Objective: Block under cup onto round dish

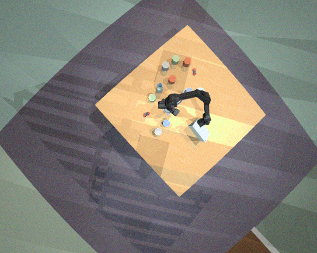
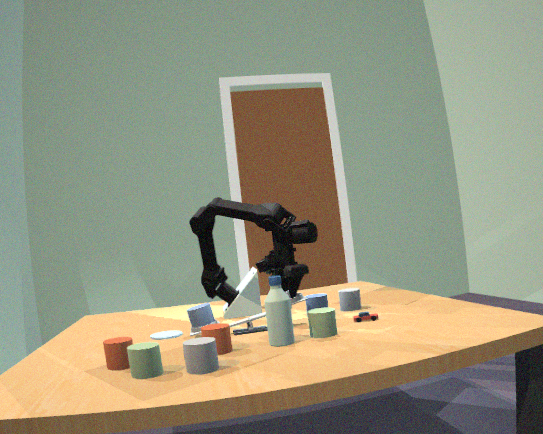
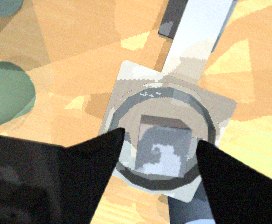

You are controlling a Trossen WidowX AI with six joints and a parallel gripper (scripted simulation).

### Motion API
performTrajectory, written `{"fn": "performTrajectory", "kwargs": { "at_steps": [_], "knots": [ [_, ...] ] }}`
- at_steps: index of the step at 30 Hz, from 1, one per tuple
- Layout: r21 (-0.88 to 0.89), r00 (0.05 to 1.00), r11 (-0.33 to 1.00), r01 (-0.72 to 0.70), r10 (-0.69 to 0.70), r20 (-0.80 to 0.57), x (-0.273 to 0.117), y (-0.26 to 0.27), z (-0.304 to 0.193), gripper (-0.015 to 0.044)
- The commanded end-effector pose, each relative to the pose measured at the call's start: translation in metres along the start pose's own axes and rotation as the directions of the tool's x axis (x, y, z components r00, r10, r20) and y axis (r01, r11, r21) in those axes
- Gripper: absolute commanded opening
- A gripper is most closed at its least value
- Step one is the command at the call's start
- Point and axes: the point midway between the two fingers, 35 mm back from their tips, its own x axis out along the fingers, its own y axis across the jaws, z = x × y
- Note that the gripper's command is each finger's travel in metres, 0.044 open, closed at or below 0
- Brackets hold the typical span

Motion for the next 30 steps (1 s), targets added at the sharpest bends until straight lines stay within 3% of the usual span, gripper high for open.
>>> {"fn": "performTrajectory", "kwargs": {
  "at_steps": [1, 3, 11, 15, 30],
  "knots": [
    [-0.005, 1.0, 1.0, -0.007, 0.007, 0.0, 0.001, 0.0, 0.001, 0.0208],
    [-0.005, 1.0, 1.0, -0.007, 0.007, 0.0, 0.001, 0.0, 0.001, 0.0155],
    [-0.005, 1.0, 1.0, -0.007, 0.007, 0.0, 0.001, 0.0, 0.001, 0.0102],
    [-0.016, 1.0, 1.0, -0.009, 0.009, -0.003, -0.006, 0.001, 0.0, 0.0],
    [-0.079, 0.999, 0.996, -0.034, 0.033, -0.005, -0.078, 0.0, -0.001, 0.0]
  ]
}}
